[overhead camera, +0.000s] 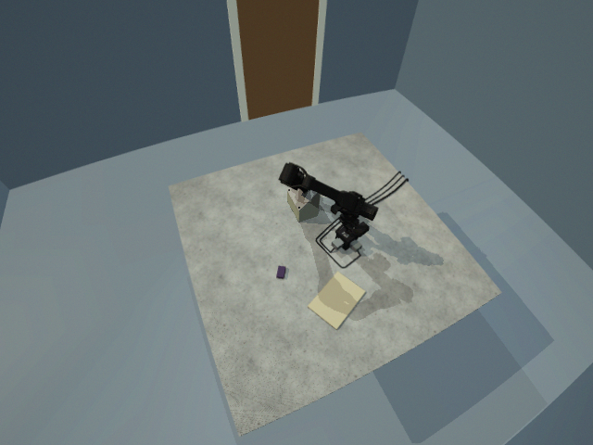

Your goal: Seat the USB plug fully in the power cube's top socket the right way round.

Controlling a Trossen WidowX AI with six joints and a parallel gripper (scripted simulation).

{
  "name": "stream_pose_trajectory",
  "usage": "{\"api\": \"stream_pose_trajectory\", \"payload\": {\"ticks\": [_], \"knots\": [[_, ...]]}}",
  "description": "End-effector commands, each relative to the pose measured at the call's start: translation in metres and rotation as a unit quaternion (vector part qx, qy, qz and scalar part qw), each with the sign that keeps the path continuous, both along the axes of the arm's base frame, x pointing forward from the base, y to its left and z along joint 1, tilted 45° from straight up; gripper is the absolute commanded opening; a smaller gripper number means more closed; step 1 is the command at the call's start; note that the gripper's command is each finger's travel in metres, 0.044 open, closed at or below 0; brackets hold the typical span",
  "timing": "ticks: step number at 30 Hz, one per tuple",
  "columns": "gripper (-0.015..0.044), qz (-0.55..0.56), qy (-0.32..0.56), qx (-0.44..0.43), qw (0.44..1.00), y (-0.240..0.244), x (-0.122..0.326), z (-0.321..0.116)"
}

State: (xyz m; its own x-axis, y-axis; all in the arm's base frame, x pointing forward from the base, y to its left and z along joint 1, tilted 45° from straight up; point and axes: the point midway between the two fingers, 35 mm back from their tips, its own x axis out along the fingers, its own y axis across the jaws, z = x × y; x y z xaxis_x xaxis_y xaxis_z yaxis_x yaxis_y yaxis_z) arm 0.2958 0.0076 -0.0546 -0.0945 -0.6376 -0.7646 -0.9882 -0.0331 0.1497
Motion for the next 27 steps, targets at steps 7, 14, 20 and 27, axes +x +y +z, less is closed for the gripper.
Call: {"api": "stream_pose_trajectory", "payload": {"ticks": [7,14,20,27], "knots": [[0.0,0.001,0.003,0.002,1.0,-0.0008,-0.0013,-0.0019],[0.0,0.001,0.003,0.002,1.0,-0.0014,-0.0014,-0.0025],[0.0,0.001,0.003,0.002,1.0,-0.0019,-0.0015,-0.003],[0.0,0.001,0.003,0.002,1.0,-0.0025,-0.0015,-0.0036]]}}
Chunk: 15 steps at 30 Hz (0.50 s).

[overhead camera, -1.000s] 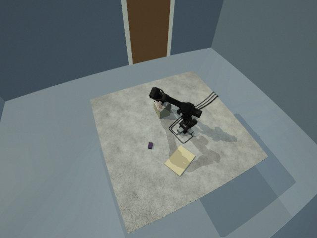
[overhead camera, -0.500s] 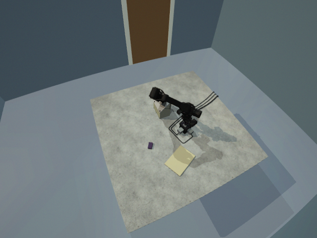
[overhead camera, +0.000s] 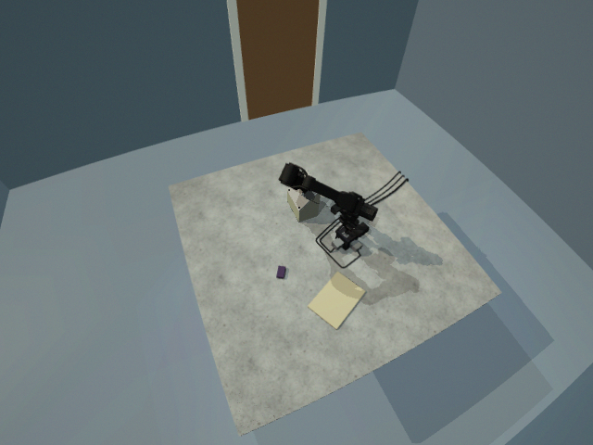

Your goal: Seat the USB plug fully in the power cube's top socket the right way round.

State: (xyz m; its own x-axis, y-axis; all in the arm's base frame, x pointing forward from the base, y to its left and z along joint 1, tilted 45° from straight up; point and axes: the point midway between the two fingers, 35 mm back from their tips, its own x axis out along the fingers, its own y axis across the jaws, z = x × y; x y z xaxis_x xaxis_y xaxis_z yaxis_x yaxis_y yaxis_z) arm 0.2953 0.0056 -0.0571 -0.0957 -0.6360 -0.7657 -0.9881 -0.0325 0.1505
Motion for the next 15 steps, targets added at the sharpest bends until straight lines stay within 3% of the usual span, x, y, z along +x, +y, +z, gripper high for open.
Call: {"api": "stream_pose_trajectory", "payload": {"ticks": [1,15], "knots": [[0.0,0.001,0.003,0.001,1.0,-0.0005,-0.001,-0.0012],[0.0,0.001,0.003,0.001,1.0,-0.0017,-0.0012,-0.0024]]}}
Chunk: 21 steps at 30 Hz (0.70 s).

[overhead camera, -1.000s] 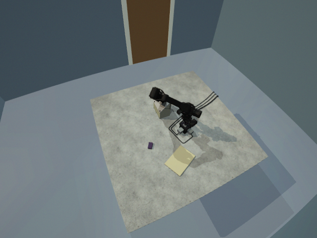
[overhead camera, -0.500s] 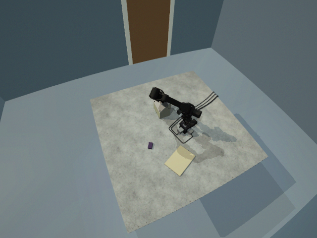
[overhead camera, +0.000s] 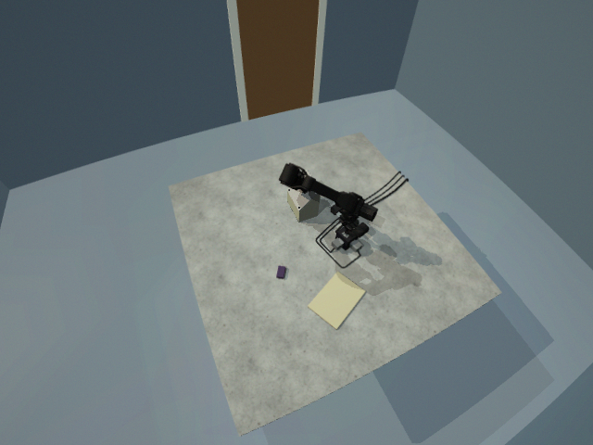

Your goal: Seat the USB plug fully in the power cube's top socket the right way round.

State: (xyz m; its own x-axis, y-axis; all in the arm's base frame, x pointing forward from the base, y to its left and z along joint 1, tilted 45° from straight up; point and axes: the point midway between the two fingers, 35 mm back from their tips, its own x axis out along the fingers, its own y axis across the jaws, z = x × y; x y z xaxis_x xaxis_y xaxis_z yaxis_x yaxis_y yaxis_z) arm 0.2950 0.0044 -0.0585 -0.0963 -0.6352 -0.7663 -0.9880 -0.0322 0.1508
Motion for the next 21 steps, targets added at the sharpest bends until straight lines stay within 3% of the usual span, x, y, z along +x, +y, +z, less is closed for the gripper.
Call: {"api": "stream_pose_trajectory", "payload": {"ticks": [1,21], "knots": [[0.0,0.001,0.002,0.0,1.0,-0.0007,-0.001,-0.0011],[0.0,0.001,0.002,0.0,1.0,-0.0024,-0.0012,-0.0028]]}}
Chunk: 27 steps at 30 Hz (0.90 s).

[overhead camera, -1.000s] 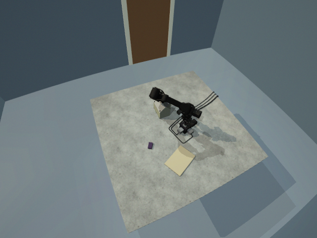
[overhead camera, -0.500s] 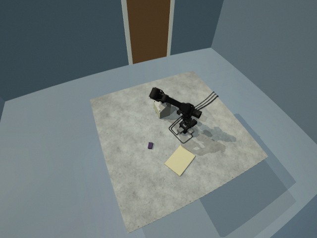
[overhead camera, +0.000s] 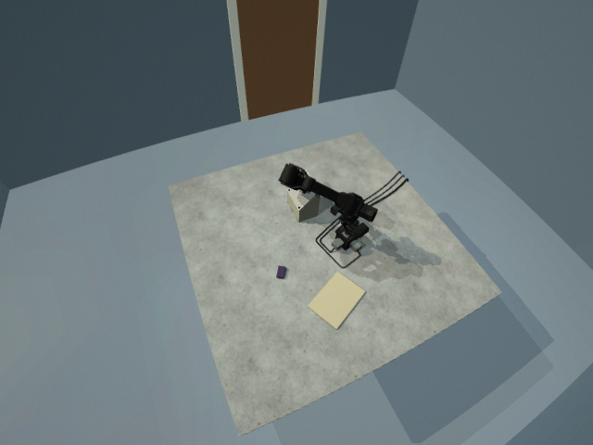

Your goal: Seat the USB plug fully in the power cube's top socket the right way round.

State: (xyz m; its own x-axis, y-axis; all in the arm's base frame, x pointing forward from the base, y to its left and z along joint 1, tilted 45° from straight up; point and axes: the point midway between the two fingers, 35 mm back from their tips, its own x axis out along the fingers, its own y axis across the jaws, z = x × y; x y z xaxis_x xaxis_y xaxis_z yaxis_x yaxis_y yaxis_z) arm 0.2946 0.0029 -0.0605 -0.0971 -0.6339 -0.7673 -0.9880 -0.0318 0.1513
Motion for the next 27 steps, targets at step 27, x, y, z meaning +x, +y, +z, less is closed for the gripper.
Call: {"api": "stream_pose_trajectory", "payload": {"ticks": [27], "knots": [[0.0,0.002,0.002,0.0,1.0,-0.0031,-0.0011,-0.0032]]}}
